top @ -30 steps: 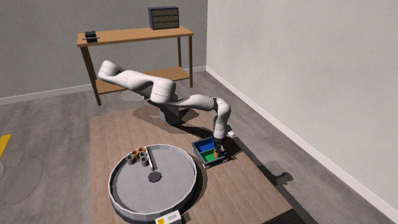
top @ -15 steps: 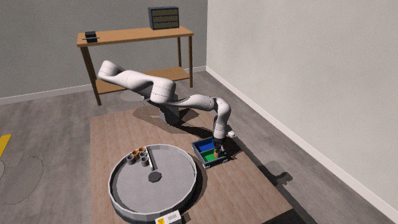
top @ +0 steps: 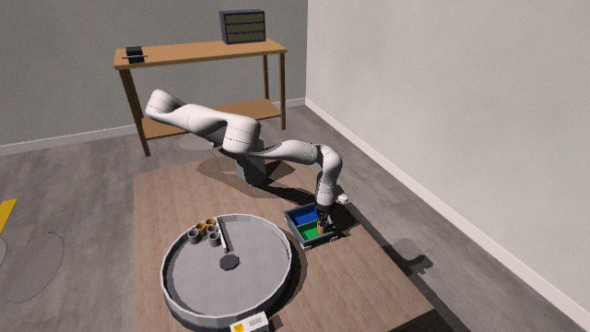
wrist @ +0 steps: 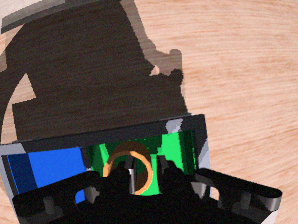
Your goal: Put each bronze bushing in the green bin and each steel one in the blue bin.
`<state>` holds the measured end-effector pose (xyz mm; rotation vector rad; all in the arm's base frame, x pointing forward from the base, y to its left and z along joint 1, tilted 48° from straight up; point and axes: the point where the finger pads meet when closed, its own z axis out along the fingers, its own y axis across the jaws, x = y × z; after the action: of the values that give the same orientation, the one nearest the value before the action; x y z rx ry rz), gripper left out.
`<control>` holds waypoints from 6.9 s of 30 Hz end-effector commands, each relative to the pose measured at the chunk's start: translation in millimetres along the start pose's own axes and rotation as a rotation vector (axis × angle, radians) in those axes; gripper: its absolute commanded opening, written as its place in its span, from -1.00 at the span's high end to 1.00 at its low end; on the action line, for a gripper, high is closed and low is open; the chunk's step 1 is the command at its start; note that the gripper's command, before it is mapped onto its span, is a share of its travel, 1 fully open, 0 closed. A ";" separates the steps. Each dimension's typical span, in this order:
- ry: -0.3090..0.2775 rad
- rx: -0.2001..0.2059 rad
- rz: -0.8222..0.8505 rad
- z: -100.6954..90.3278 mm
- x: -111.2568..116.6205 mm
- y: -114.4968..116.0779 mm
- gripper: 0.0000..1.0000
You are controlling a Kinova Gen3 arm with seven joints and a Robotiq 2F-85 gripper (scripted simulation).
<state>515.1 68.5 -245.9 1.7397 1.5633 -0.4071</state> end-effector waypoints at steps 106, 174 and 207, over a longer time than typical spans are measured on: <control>0.002 -0.001 0.000 -24.0 0.6 -0.7 0.61; 0.001 -0.001 0.000 -130.9 0.4 -1.2 0.61; 0.001 -0.001 0.000 -130.9 0.4 -1.2 0.61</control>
<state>482.3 159.4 -159.5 1.7396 1.5632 -0.4080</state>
